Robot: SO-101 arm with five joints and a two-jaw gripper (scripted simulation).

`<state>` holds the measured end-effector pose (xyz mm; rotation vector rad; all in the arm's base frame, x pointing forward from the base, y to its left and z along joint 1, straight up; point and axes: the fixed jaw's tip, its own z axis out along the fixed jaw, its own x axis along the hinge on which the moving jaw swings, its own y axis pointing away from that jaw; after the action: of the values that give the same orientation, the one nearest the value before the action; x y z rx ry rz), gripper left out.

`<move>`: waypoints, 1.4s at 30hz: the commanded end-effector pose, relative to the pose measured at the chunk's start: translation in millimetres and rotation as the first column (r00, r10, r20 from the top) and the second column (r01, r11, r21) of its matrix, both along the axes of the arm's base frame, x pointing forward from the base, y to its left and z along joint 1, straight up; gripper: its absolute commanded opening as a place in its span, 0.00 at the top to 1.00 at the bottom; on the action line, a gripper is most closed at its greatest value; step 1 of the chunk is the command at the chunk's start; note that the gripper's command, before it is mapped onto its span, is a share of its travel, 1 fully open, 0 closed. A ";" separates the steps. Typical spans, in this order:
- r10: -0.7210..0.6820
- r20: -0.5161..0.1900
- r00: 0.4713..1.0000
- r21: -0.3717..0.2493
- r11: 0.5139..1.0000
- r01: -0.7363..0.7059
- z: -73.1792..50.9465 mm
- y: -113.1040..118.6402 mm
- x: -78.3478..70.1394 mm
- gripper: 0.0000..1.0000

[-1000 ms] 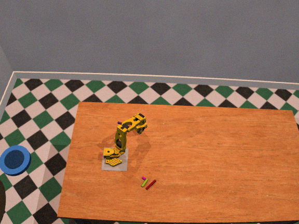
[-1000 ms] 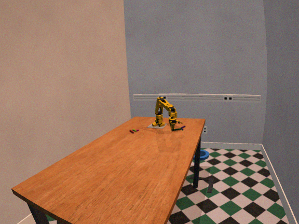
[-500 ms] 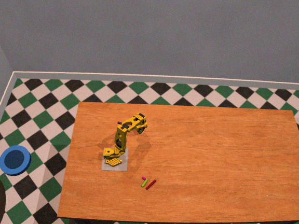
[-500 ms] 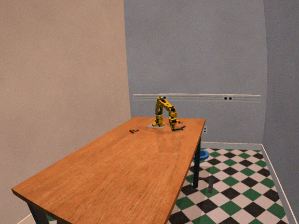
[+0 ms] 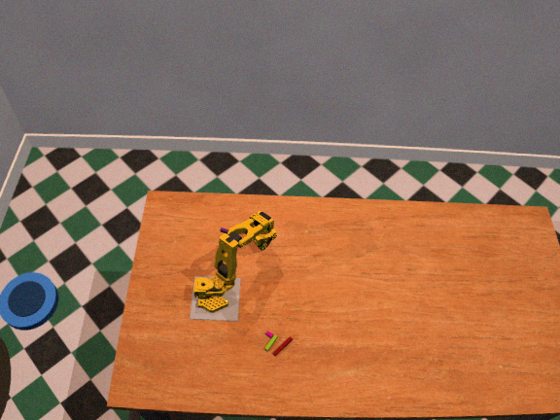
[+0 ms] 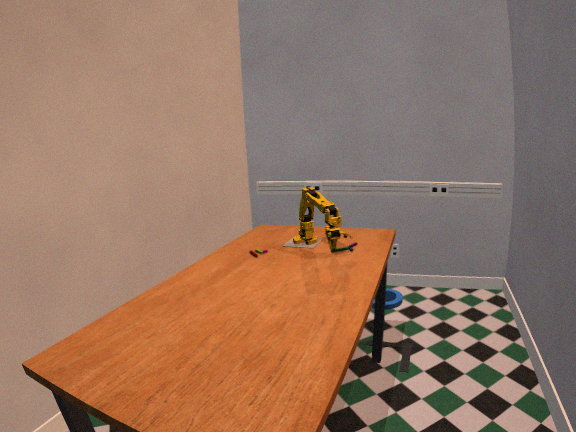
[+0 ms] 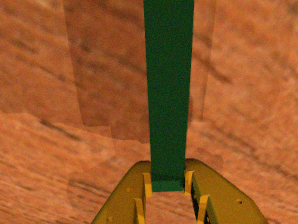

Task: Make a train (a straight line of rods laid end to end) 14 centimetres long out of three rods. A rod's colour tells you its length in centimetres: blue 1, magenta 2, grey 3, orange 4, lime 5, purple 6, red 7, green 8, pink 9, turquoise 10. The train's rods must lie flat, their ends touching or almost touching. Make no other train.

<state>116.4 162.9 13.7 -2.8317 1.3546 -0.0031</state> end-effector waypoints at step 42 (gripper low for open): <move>0.007 -0.021 1.000 -0.026 1.000 -0.007 -13.9 -4.1 -3.7 1.00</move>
<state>115.8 162.1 5.4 -2.8375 1.3574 -0.0012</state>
